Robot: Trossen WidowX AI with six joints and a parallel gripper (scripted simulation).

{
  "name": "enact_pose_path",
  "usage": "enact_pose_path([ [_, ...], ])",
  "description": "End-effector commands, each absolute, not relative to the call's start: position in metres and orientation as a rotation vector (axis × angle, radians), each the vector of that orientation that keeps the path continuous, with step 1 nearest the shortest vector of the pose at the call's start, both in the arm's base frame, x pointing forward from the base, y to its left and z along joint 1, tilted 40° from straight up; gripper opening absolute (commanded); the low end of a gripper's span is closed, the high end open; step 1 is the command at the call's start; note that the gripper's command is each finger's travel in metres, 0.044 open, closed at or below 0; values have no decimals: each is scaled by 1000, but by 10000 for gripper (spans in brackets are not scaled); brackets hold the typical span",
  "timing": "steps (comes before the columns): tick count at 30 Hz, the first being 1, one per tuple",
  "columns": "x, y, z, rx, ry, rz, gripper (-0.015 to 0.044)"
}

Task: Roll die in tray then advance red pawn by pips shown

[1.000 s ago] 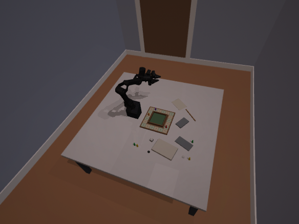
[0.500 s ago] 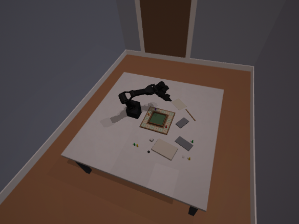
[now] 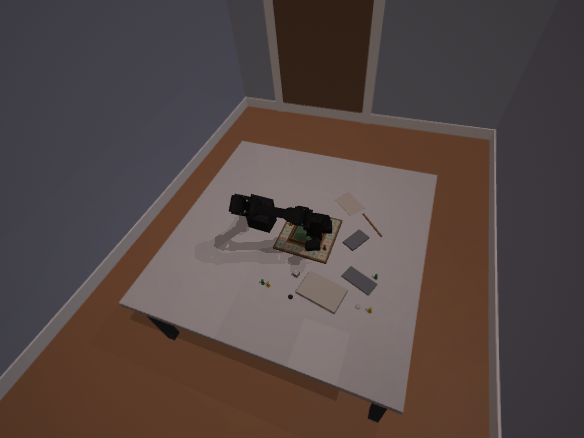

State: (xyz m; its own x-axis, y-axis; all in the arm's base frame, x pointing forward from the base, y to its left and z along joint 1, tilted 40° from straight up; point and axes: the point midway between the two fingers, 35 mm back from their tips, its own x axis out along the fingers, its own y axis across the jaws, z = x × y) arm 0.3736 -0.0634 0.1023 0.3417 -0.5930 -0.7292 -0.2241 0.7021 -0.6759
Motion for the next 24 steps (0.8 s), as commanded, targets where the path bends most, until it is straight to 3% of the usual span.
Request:
enact_pose_path([
  [1, 354, -127, 124, -629, 1311, -453, 275],
  [6, 311, -191, 145, -421, 1395, -666, 275],
  [24, 308, -212, 120, -414, 1397, -676, 275],
])
